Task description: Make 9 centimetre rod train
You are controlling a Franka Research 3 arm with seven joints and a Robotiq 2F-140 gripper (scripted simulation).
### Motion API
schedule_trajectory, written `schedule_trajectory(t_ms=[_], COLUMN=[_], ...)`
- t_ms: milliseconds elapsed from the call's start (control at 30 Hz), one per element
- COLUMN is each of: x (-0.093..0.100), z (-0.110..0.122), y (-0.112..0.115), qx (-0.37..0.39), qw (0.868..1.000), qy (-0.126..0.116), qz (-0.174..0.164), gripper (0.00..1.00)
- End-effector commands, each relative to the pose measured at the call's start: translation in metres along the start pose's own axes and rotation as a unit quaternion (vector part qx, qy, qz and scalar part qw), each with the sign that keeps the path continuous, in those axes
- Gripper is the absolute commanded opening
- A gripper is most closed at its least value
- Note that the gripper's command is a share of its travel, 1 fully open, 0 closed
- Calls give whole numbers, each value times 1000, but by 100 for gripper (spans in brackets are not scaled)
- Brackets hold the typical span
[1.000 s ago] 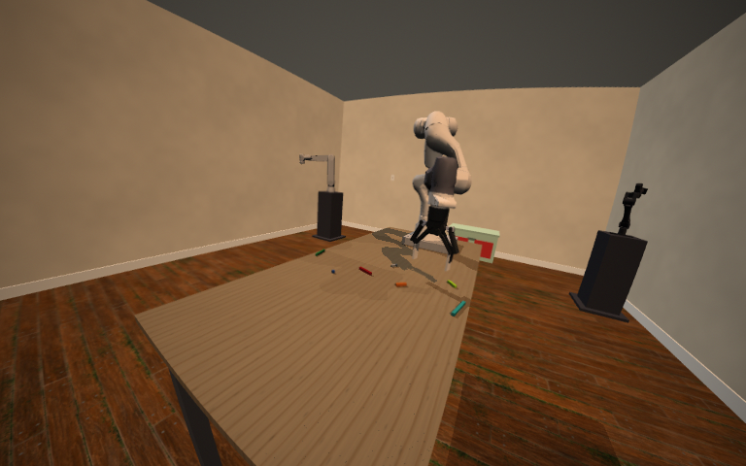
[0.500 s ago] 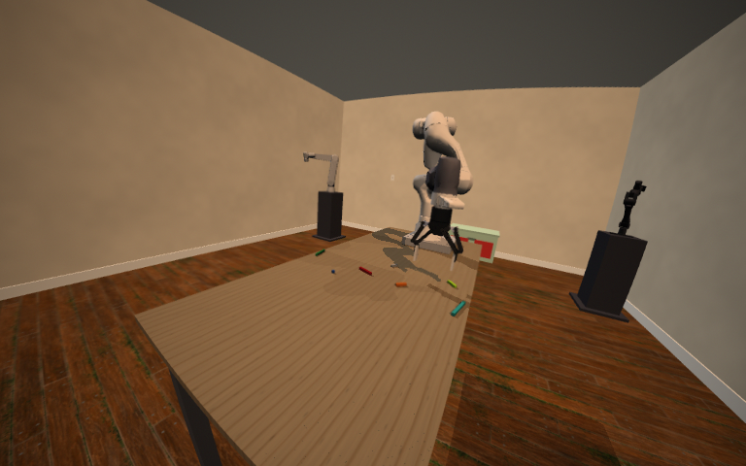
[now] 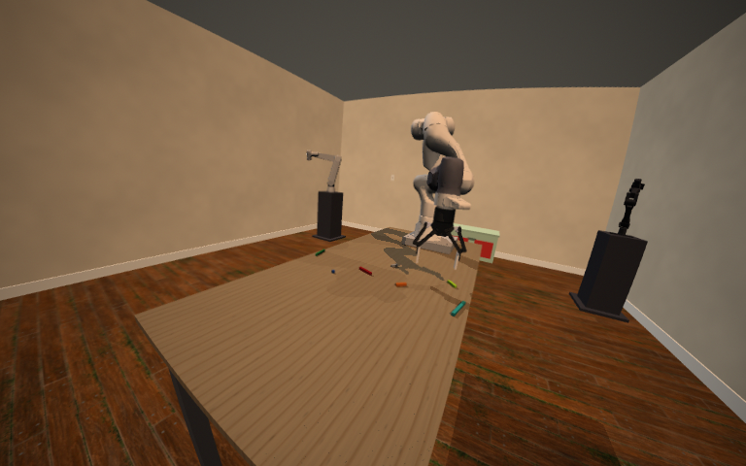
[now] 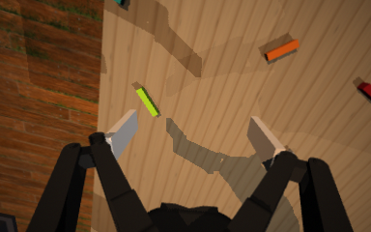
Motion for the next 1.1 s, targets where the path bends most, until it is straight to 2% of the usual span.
schedule_trajectory(t_ms=[0, 233, 667, 1067], x=[0, 0, 0, 0], z=[0, -4, -16, -17], y=[-1, 0, 2, 2], qx=[84, 129, 259, 269], qw=[996, 992, 966, 963], qy=[-4, -4, -4, -4], qz=[-3, -3, -2, -2], gripper=[100, 100, 100, 100])
Point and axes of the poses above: the point where the finger pads meet when closed, its own x axis back along the fingers, its own z axis across the jaws, y = z × x, the point moved 10 cm from there along x, back along the fingers, and after that the axes turned 13 degrees about -x, right-handed, at the moved point
